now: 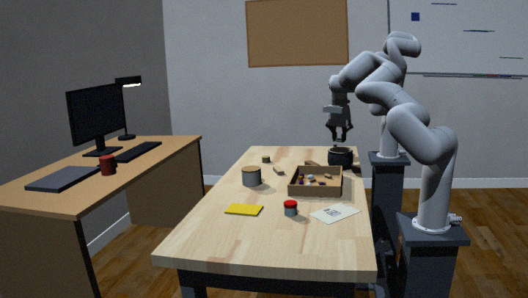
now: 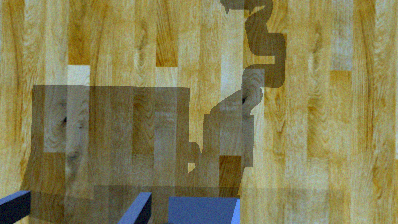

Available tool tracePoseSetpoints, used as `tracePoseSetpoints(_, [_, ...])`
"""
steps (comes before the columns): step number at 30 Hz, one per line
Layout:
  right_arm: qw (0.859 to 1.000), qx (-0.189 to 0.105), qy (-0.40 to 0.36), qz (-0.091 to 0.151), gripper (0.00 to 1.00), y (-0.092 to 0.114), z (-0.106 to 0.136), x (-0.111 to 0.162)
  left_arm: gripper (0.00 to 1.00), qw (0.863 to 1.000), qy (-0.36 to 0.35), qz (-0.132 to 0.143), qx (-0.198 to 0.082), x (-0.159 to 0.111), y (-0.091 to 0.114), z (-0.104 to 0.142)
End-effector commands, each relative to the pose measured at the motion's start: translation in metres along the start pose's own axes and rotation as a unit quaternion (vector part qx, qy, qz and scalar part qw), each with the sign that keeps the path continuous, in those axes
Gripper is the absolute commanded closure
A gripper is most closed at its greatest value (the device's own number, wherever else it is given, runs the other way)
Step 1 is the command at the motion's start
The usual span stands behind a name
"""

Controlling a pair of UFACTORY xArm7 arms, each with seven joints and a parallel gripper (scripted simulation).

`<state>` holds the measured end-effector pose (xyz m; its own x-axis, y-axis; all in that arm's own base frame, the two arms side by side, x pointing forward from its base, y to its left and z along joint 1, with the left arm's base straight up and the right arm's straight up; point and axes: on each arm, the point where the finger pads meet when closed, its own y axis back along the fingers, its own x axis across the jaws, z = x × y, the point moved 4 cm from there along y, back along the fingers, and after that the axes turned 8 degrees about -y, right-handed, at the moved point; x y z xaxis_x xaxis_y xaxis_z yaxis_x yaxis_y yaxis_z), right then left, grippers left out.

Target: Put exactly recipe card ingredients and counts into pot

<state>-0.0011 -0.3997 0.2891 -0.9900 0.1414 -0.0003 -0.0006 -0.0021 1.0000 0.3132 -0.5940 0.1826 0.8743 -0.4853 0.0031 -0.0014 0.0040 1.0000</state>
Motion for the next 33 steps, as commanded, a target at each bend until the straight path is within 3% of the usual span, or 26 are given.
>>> tracePoseSetpoints(1, [1.0,0.001,0.0,0.0,0.0,0.0008,-0.0004,-0.0001,1.0,1.0,0.0,-0.001,0.001,0.0002,0.0016,0.0087])
tracePoseSetpoints(33, [1.0,0.001,0.0,0.0,0.0,0.0008,-0.0004,-0.0001,1.0,1.0,0.0,-0.001,0.001,0.0006,-0.0042,0.0126])
